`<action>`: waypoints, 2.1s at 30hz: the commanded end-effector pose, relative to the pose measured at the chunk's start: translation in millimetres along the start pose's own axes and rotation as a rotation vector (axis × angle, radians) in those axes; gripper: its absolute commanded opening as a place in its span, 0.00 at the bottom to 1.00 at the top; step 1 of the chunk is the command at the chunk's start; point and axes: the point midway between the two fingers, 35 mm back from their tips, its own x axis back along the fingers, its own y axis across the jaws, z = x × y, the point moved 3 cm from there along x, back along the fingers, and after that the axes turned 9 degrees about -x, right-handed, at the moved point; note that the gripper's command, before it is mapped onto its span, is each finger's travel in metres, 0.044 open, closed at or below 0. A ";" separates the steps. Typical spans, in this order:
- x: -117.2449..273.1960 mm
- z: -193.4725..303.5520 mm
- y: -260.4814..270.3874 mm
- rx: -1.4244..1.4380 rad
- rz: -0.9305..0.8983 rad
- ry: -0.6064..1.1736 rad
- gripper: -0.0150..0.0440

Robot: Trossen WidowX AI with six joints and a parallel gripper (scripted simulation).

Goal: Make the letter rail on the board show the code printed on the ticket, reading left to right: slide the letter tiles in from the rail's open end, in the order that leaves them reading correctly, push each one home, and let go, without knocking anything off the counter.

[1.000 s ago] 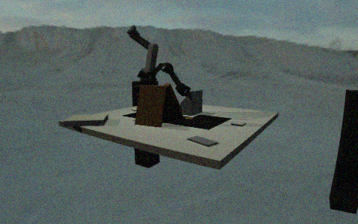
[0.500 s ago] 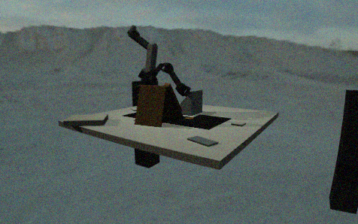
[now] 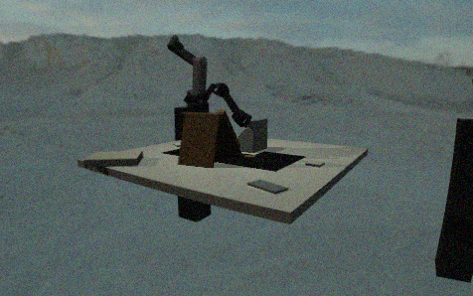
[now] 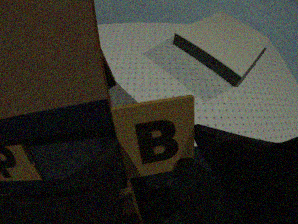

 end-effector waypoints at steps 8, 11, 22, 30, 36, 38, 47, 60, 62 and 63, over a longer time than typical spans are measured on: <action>-0.8 4.2 7.6 0.000 -0.002 0.009 0.25; -0.8 4.4 9.1 0.000 -0.002 0.009 0.25; -0.8 5.2 14.6 0.000 -0.003 0.009 0.25; -0.8 5.9 18.9 0.000 -0.003 0.009 0.25; -0.9 6.4 22.2 0.000 -0.003 0.009 0.25; -0.9 6.6 23.2 0.000 -0.003 0.009 0.25; -1.0 7.4 27.6 0.000 -0.003 0.009 0.25; -0.9 8.3 34.2 -0.001 -0.004 0.009 0.25; -0.9 8.4 35.2 -0.001 -0.004 0.009 0.25; -0.9 8.5 35.7 -0.001 -0.004 0.009 0.25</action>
